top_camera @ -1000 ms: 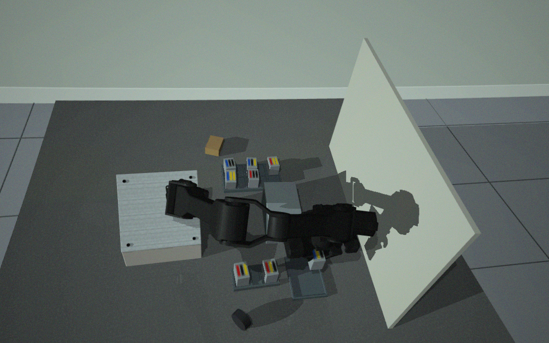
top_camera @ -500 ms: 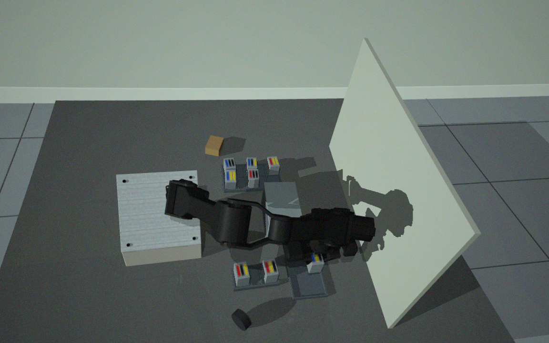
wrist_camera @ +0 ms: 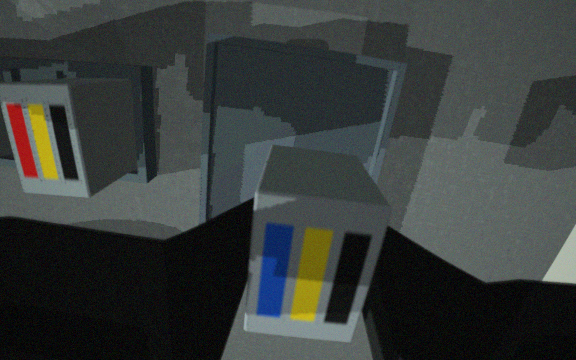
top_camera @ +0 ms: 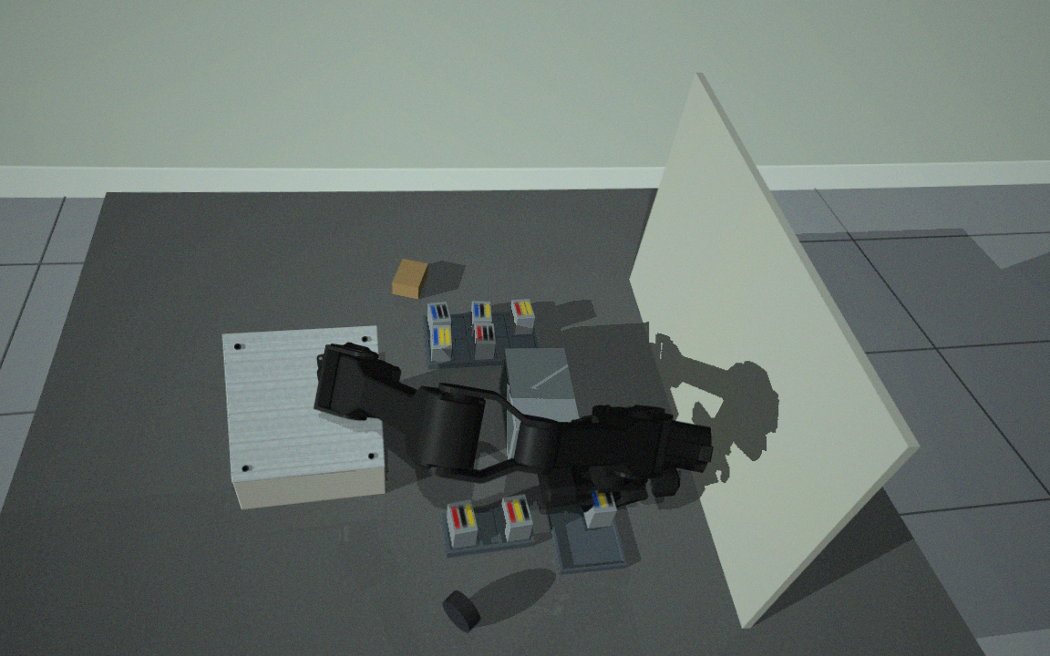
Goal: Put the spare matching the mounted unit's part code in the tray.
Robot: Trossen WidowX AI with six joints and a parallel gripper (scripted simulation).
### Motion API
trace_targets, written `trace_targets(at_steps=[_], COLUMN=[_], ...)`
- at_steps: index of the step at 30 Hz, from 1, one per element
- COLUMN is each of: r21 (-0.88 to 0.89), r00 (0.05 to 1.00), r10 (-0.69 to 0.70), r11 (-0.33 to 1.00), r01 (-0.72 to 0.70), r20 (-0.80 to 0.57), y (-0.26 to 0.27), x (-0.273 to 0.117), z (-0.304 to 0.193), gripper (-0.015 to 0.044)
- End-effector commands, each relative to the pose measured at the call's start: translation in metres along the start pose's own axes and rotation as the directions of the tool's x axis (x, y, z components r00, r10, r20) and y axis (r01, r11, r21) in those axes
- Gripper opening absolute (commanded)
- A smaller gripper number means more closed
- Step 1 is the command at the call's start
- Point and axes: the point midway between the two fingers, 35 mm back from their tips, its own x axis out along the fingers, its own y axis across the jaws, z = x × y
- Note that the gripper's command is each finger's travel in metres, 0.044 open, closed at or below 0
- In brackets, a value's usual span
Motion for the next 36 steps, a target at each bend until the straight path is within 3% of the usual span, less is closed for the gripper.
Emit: trace_targets(at_steps=[1,36], r21=[-0.006,-0.007], r00=[1.0,1.0], r10=[0.0,0.0], r11=[1.0,1.0], r01=[0.0,0.0], r20=[0.005,-0.004], y=[0.001,0.008], x=[0.005,0.039], z=[0.001,-0.001], gripper=[0.0,0.0])
